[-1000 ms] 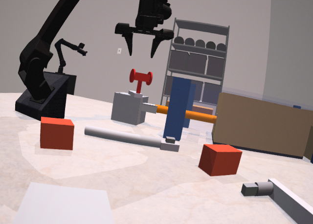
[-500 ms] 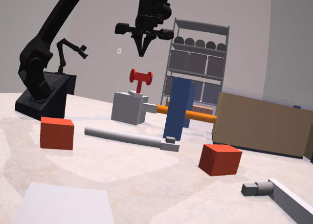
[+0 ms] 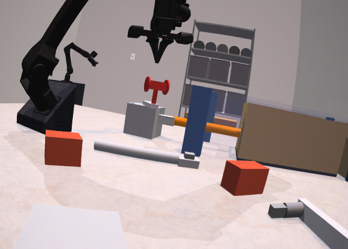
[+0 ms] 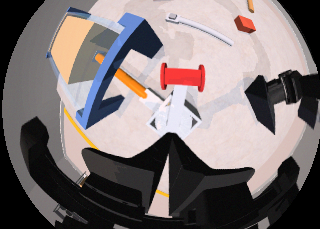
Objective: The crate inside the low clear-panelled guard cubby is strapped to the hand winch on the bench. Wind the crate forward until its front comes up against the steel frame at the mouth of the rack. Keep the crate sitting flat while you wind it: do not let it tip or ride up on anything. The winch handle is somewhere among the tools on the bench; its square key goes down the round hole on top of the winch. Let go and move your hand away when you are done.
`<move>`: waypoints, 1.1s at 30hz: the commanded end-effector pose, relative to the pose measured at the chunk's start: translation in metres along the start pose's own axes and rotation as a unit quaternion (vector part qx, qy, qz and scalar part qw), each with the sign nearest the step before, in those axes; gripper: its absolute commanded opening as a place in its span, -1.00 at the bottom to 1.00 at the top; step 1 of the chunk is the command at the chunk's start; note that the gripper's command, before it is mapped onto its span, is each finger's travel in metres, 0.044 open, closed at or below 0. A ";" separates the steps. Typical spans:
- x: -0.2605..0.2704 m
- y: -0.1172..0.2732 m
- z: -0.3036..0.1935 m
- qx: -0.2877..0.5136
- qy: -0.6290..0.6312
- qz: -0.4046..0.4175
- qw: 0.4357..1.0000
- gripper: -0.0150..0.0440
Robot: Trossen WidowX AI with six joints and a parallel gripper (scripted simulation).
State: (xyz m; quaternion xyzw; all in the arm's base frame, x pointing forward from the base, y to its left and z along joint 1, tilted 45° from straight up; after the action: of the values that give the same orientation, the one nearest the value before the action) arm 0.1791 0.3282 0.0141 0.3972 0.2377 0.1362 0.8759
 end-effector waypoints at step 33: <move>-0.001 -0.003 0.015 0.003 0.234 0.051 0.971 0.13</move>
State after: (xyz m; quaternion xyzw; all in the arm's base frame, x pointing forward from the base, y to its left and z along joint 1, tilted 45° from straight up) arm 0.1815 0.3226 0.0138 0.3850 0.3388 0.2045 0.8337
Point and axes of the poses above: the point midway between the two fingers, 35 mm back from their tips, its own y axis back along the fingers, its own x axis across the jaws, z = x × y, the point moved 5 cm from there along y, back along the fingers, and after that the axes turned 4 degrees about -y, right-handed, at the moved point
